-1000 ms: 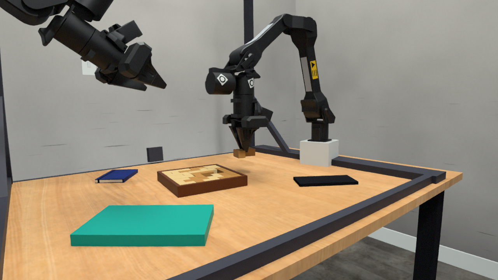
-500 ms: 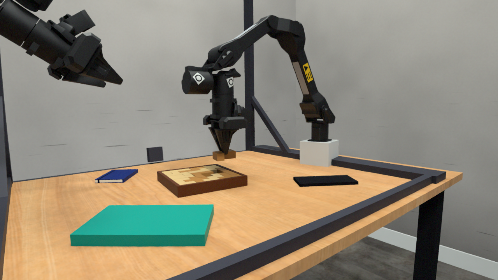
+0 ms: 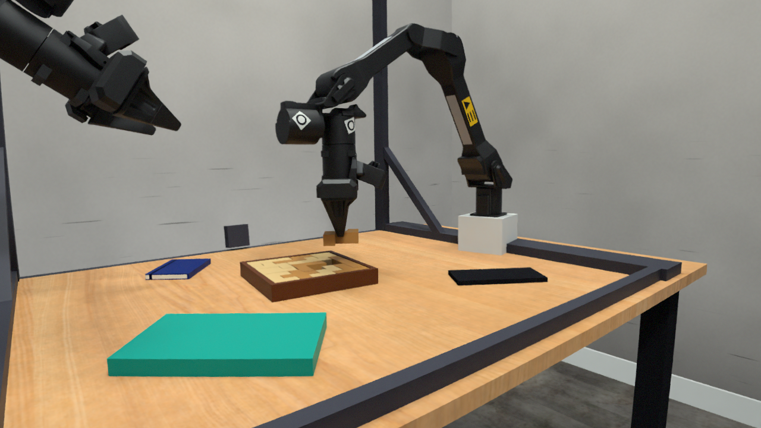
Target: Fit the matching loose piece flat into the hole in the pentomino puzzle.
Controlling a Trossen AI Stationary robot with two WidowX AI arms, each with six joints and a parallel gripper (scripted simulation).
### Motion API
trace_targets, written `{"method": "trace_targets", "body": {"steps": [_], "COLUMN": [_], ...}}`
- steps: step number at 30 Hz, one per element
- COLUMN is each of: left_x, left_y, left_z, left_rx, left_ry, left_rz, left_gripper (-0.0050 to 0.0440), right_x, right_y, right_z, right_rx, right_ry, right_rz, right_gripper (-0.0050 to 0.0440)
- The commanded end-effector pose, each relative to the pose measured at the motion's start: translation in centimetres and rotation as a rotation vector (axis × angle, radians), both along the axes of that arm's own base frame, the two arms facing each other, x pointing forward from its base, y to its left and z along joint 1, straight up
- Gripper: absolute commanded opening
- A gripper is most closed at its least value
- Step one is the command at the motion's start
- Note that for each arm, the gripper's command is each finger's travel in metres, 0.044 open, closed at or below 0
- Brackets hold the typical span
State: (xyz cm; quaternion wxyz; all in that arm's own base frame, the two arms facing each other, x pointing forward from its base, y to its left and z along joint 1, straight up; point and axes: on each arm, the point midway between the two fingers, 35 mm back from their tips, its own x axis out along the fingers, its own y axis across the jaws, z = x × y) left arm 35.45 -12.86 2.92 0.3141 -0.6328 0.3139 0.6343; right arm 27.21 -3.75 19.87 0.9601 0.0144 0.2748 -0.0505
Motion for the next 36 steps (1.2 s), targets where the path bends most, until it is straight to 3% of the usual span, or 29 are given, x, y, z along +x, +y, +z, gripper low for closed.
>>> {"method": "trace_targets", "body": {"steps": [1,5,7,22,24,36], "left_x": [0.63,0.62,0.62,0.45,0.45,0.37], "left_y": [-0.21,-0.23,-0.23,-0.19,-0.19,-0.15], "left_z": [1.23,1.23,1.23,1.31,1.31,1.33], "left_rx": [-0.010,-0.006,-0.006,0.010,0.010,0.024], "left_ry": [-0.035,-0.036,-0.036,-0.039,-0.039,-0.038], "left_rz": [-0.191,-0.382,-0.382,-1.143,-1.143,-1.760], "left_gripper": [-0.0050,-0.0050,-0.0050,-0.0050,-0.0050,-0.0050], "right_x": [0.04,0.04,0.04,0.04,0.04,0.04], "right_y": [0.03,0.03,0.03,0.03,0.03,0.03], "right_z": [0.63,0.63,0.63,0.63,0.63,0.63], "right_rx": [-0.003,-0.003,-0.003,-0.003,-0.003,-0.003], "right_ry": [-0.016,-0.016,-0.016,-0.016,-0.016,-0.016], "right_rz": [0.002,0.002,0.002,0.002,0.002,0.002], "right_gripper": [0.0440,0.0440,0.0440,0.0440,0.0440,0.0440]}}
